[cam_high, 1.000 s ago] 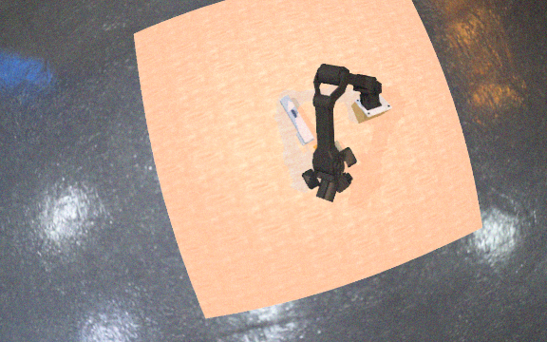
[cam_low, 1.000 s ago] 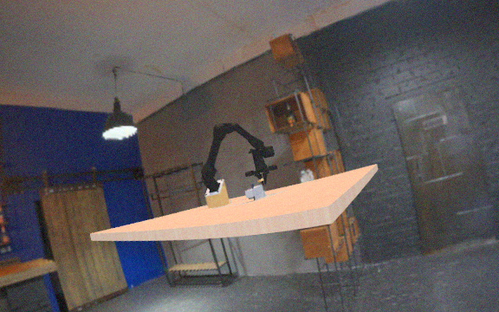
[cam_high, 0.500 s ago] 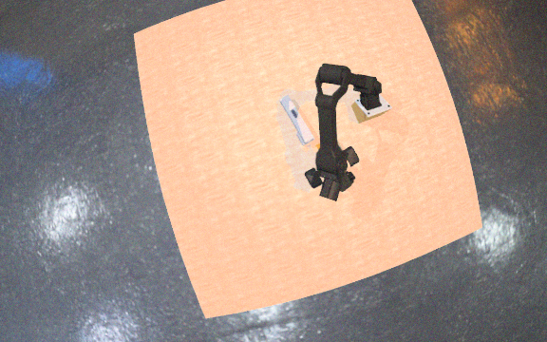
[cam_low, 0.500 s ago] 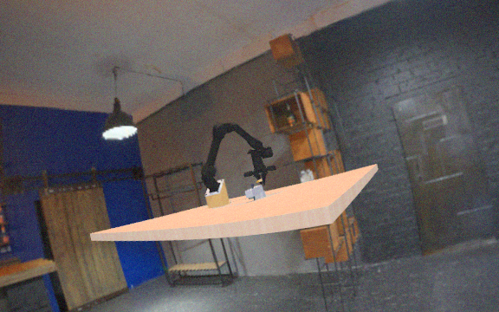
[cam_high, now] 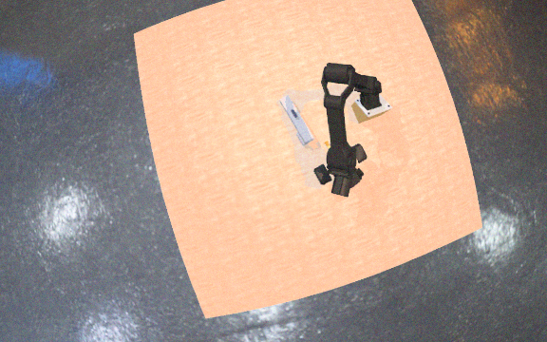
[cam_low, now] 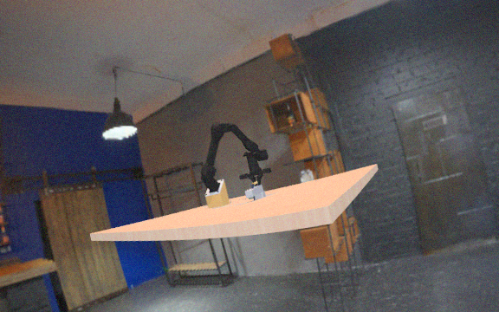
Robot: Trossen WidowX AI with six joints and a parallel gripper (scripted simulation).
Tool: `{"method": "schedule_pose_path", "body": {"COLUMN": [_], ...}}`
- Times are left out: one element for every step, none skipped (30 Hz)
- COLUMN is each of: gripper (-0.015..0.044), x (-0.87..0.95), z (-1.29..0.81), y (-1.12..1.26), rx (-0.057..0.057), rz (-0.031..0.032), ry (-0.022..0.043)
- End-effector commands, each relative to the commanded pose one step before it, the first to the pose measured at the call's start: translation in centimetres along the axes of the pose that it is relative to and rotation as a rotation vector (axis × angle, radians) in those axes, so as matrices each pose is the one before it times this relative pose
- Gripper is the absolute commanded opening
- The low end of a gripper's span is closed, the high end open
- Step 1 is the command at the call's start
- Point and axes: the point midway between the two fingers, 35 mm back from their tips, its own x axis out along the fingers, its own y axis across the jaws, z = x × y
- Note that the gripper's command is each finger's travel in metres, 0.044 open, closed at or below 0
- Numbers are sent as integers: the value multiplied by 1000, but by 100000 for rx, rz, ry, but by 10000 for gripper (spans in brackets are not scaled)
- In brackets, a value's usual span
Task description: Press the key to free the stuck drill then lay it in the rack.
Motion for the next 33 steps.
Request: {"method": "schedule_pose_path", "body": {"gripper": [0,0,0,0,0,0,0,0,0,0,0,0,0,0,0,0,0,0,0,0,0,0,0,0,0,0,0,0,0,0,0,0,0], "x": [-136,13,8,3,-2,-7,-13,-19,-26,-33,-42,-52,-64,62,147,193,317,292,273,170,153,165,179,187,189,183,-12,22,42,60,74,82,106], "z": [193,43,44,45,46,48,49,50,51,53,54,56,58,-10,-12,-5,4,17,33,30,22,9,-4,-15,-27,-43,9,5,2,1,1,2,3], "y": [671,209,208,208,208,207,205,203,200,197,193,187,178,-26,-28,-11,-2,-6,-18,-18,-14,-9,3,17,30,43,-11,-7,-4,-2,-2,-2,-5], "rx": [525,-10,-10,-10,-10,-11,-11,-11,-11,-11,-11,-11,-10,2,3,3,5,5,6,4,3,3,2,2,1,0,0,1,1,1,1,1,2], "rz": [-542,10,10,10,10,10,10,10,10,10,10,10,9,-2,-3,-3,-4,-3,-4,-3,-3,-2,-1,-1,0,1,-1,-1,-1,-1,-1,-1,-1], "ry": [-677,-8,-8,-9,-9,-9,-10,-10,-11,-11,-11,-12,-12,3,7,9,14,13,11,6,5,7,9,10,11,12,-1,1,2,3,3,4,5]}}
